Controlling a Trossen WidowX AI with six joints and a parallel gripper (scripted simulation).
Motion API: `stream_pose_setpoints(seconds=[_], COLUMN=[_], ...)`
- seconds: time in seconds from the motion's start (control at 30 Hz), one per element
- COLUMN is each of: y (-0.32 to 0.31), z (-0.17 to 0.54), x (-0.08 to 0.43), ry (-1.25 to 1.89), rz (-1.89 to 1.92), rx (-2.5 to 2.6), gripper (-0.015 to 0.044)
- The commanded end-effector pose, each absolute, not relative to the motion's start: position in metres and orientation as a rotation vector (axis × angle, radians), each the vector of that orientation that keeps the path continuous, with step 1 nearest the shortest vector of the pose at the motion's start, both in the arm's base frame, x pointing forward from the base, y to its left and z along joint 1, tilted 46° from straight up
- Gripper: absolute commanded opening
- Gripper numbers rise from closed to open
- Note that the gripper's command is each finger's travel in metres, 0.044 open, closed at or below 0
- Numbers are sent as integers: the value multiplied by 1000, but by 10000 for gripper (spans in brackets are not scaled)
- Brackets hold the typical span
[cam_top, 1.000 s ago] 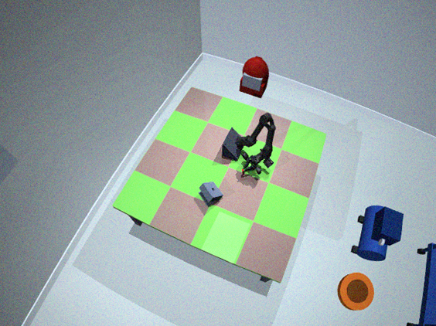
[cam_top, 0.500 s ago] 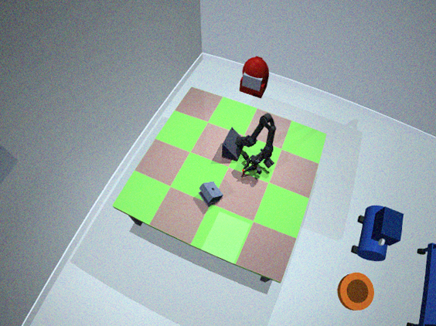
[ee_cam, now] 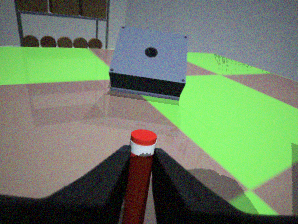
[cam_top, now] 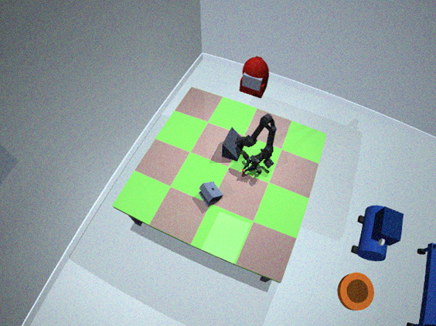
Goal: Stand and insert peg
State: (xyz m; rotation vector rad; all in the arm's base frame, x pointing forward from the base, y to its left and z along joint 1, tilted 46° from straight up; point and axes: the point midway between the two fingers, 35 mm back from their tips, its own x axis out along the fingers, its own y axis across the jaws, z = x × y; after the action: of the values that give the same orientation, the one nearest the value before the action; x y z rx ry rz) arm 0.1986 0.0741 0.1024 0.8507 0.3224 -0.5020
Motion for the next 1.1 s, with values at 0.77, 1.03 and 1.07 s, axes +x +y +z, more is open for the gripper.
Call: stream_pose_setpoints(seconds=[0.77,1.03,1.07], y=[76,77,77], z=[101,100,100], x=[194,193,193], ry=[298,289,288], rz=[-524,-531,-532], rx=[850,848,848], gripper=[49,49,49])
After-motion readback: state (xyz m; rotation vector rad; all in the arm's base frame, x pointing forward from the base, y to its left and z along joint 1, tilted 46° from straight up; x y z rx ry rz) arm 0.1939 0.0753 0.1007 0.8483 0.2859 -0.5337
